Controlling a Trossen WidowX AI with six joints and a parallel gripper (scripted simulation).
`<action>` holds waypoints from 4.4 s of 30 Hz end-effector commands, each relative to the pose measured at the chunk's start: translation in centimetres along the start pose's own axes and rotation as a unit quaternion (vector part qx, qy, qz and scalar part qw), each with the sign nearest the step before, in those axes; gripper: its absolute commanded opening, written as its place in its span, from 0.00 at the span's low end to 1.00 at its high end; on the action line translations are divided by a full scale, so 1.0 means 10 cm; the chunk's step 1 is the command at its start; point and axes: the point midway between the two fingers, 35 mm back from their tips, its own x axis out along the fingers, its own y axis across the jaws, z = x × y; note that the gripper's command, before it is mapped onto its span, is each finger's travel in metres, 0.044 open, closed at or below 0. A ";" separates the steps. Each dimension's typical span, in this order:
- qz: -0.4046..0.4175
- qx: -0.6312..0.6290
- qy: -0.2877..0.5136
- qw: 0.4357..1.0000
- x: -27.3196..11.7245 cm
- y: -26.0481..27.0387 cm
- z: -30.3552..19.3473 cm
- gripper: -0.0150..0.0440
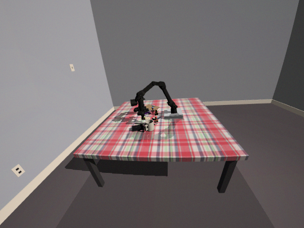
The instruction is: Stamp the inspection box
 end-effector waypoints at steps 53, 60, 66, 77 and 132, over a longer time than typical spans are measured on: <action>-0.002 0.003 -0.004 1.000 -0.30 -0.01 0.00 0.25; -0.003 0.003 -0.003 1.000 -0.29 -0.34 0.10 0.25; -0.004 0.003 -0.003 1.000 -0.29 -0.71 0.17 0.25; -0.006 0.003 -0.003 1.000 -0.29 -1.39 0.19 0.25; -0.011 0.004 -0.004 1.000 -0.06 -2.25 0.04 0.25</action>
